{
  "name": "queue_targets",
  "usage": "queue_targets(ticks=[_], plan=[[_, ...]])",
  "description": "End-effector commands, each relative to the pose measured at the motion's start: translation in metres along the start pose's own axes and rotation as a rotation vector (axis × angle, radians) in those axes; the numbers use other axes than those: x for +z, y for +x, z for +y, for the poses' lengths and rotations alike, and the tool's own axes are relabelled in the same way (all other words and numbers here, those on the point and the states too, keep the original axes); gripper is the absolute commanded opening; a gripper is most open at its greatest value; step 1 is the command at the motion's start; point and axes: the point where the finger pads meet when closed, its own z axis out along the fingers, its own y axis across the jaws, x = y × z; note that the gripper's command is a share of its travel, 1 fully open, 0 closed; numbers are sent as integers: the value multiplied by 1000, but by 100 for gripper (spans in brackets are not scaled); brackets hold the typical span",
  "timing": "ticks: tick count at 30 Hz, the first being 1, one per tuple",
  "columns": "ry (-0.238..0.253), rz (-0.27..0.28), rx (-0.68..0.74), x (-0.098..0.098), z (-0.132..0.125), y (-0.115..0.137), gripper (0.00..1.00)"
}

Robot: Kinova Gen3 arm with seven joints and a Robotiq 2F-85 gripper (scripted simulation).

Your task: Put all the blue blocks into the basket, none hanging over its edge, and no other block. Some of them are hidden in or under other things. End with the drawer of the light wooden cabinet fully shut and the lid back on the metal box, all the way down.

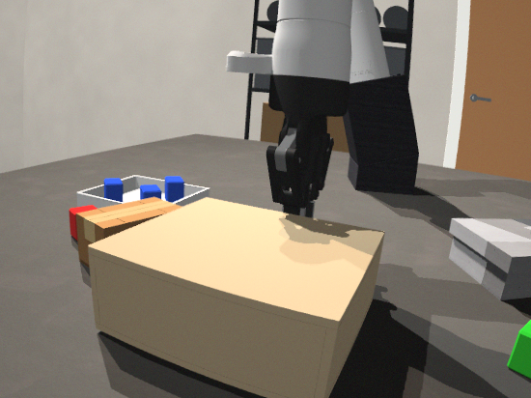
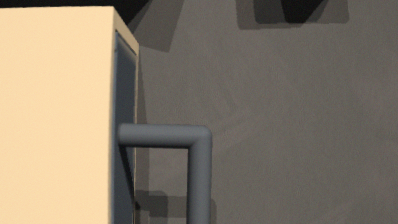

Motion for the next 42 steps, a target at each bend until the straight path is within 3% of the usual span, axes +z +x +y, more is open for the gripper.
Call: queue_targets(ticks=[1, 19, 42], plan=[[2, -1, 0, -1, -1, 0, 30], [2, -1, 0, -11, -1, 0, 30], [2, -1, 0, -83, -1, 0, 30]])
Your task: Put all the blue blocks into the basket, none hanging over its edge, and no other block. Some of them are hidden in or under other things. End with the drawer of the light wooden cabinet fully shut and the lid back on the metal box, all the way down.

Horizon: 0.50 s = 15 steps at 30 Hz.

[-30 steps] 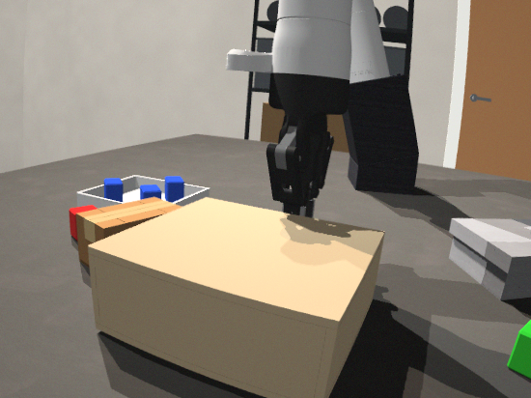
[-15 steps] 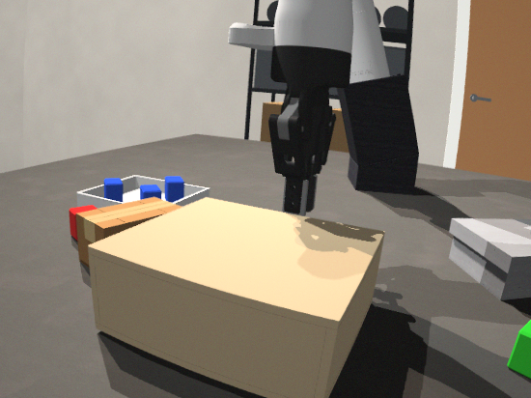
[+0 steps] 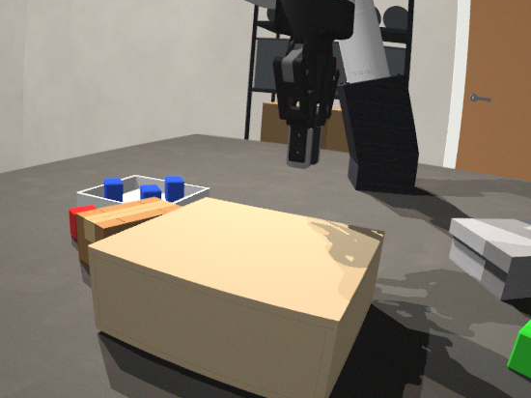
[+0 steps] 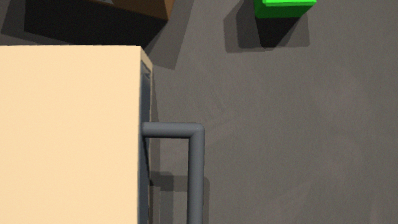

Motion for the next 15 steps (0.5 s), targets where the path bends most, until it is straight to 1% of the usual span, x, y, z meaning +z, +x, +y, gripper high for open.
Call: queue_targets(ticks=[1, 9, 11, 15], plan=[[1, -1, 0, -11, -1, 0, 30], [1, -1, 0, -37, -1, 0, 30], [1, -1, 0, -37, -1, 0, 30], [1, -1, 0, -45, 0, 0, 30]])
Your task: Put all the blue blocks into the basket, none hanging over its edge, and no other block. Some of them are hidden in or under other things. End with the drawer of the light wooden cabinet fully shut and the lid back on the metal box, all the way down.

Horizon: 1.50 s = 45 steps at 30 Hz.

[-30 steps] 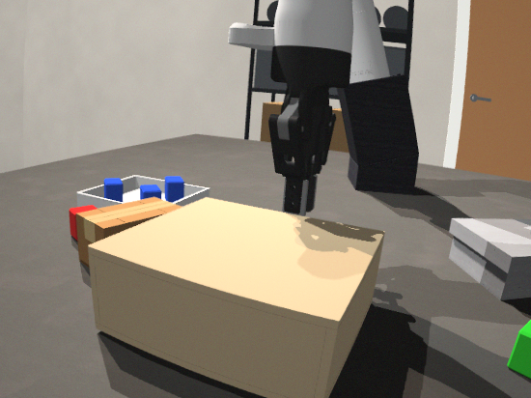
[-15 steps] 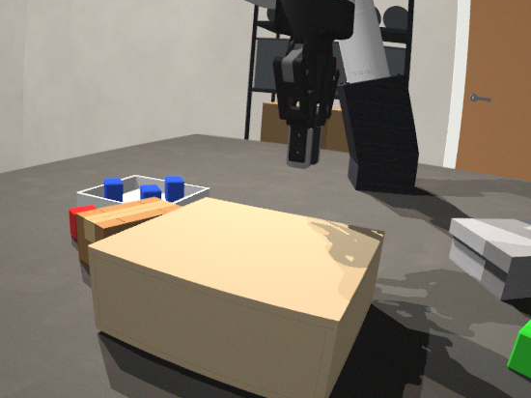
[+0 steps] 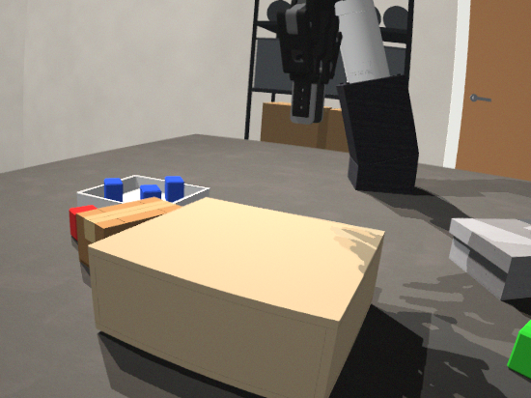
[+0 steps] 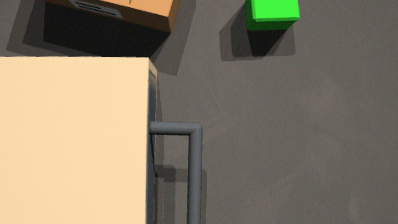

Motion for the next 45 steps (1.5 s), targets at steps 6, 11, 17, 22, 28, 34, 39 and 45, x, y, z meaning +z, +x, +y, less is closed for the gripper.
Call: queue_targets(ticks=[6, 11, 17, 22, 28, 34, 39, 45], plan=[[2, -1, 0, -11, -1, 0, 30], [2, -1, 0, -12, 0, 0, 30], [2, 0, 0, -14, 3, 0, 30], [3, 0, 0, -38, 47, 7, 30], [2, -1, 0, -42, 57, 8, 30], [2, -1, 0, -42, 57, 8, 30], [2, -1, 0, -42, 57, 8, 30], [2, -1, 0, -42, 57, 8, 30]])
